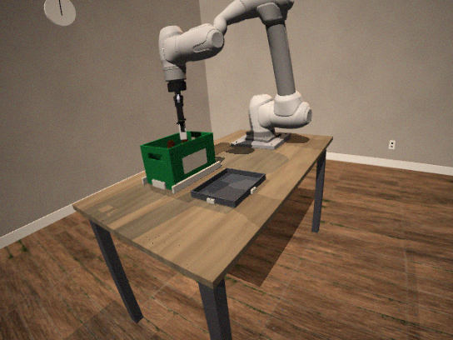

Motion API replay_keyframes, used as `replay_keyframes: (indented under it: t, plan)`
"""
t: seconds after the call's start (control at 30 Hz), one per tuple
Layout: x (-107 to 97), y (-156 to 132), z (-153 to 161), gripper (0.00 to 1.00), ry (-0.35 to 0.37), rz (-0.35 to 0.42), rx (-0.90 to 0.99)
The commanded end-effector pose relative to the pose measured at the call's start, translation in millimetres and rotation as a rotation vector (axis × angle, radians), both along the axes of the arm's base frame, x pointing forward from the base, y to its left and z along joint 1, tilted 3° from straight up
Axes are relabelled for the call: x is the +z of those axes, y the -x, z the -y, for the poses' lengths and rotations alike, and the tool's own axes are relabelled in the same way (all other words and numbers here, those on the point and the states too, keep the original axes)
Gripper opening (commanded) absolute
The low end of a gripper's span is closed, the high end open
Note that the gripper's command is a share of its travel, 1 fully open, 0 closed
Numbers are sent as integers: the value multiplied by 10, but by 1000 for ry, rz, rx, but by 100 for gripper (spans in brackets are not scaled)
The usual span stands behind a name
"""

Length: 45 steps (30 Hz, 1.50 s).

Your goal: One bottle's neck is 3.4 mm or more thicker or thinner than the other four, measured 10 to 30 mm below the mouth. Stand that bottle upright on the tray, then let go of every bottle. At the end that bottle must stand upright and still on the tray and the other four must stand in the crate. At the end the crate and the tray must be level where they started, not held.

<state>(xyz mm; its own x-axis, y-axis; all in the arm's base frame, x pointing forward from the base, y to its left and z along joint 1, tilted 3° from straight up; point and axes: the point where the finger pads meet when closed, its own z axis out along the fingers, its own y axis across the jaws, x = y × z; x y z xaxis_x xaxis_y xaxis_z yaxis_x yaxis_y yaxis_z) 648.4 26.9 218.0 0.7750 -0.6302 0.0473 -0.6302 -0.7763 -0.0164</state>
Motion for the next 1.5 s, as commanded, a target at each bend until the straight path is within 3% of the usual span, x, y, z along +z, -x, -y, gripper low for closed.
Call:
replay_keyframes:
  t: [0.0, 0.87, 1.47]
  plan:
    - [1, 0, 0, 38, 0, 0, 0]
    - [-10, 0, 0, 38, 0, 0, 0]
    - [-142, -6, 2, 38, 0, 0, 0]
